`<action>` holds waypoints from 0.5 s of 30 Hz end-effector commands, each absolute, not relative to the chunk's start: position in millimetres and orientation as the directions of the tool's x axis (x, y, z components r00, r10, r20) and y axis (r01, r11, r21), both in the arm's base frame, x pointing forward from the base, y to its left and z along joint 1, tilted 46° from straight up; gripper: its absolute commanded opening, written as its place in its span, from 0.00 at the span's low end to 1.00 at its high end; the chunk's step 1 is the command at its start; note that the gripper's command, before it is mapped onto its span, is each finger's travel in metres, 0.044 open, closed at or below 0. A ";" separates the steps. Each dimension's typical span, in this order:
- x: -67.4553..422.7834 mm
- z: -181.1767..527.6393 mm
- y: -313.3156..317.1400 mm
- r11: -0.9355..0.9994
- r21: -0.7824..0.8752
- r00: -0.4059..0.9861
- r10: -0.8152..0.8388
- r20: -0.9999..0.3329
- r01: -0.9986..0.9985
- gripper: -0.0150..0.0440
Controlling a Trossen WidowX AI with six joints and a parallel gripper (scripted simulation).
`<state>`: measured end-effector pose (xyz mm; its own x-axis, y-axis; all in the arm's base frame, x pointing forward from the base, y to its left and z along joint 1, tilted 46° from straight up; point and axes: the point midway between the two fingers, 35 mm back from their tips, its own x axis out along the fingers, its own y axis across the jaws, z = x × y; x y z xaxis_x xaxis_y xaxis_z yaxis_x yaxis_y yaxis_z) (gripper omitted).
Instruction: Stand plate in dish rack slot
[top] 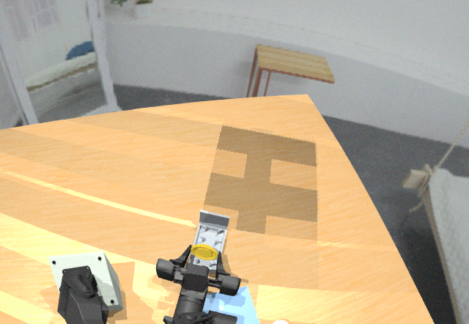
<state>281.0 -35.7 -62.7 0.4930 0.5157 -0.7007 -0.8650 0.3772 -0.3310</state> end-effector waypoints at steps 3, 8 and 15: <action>281.0 -62.1 -35.1 0.378 -0.330 0.493 0.516 -0.701 -0.865 0.25; 281.2 -62.1 -35.3 0.377 -0.331 0.493 0.516 -0.701 -0.865 0.30; 281.4 -62.0 -35.5 0.376 -0.333 0.494 0.516 -0.700 -0.865 0.61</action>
<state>281.4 -35.6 -62.0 0.4939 0.5154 -0.7003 -0.8647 0.3760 -0.3331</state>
